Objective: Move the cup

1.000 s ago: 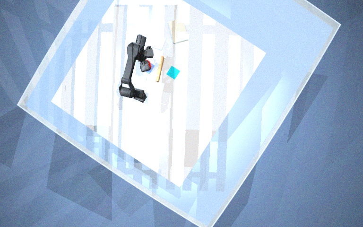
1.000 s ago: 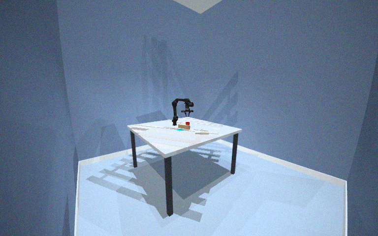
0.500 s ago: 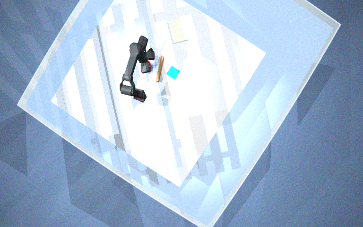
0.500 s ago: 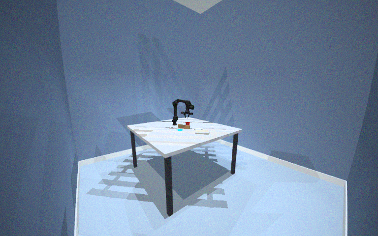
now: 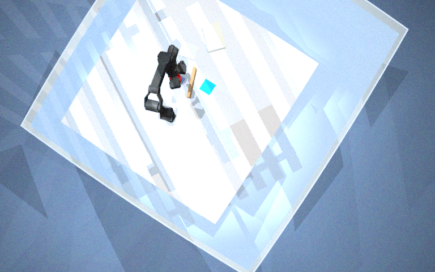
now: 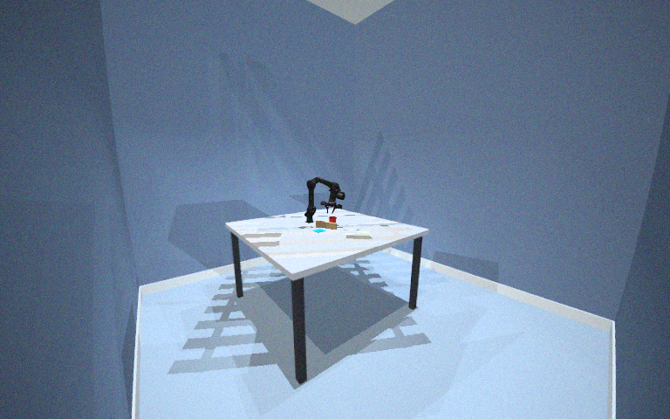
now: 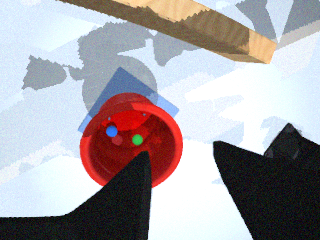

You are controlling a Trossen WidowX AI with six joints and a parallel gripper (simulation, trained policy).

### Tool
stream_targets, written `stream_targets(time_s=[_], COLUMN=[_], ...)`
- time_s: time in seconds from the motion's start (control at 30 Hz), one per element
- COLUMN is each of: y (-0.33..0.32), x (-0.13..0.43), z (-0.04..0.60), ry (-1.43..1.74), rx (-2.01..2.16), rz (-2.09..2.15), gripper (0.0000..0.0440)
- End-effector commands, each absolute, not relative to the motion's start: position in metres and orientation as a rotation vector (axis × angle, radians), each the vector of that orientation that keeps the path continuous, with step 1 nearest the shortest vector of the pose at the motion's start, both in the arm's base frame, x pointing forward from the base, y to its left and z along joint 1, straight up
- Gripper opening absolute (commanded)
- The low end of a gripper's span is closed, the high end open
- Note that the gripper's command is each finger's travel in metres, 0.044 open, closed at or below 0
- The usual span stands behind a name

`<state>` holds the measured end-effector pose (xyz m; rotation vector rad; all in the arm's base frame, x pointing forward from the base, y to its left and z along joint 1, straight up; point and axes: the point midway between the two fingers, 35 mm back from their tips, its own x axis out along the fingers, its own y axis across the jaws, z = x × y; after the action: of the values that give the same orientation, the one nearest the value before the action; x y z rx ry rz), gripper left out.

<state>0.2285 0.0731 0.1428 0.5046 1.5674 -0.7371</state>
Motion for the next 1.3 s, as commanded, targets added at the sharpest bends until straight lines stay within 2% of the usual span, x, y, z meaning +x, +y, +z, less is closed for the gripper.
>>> stream_targets(time_s=[0.0, 0.73, 0.77, 1.0, 1.27], y=[0.072, 0.072, 0.072, 0.070, 0.070], x=[0.227, 0.218, 0.217, 0.218, 0.225], z=[0.133, 0.068, 0.065, 0.055, 0.063], ry=[1.571, 1.622, 1.625, 1.620, 1.589], rx=[0.492, 0.395, 0.390, 0.356, 0.381], rz=[-0.758, -0.736, -0.729, -0.683, -0.662], gripper=[0.0184, 0.0180, 0.0174, 0.0007, 0.0000])
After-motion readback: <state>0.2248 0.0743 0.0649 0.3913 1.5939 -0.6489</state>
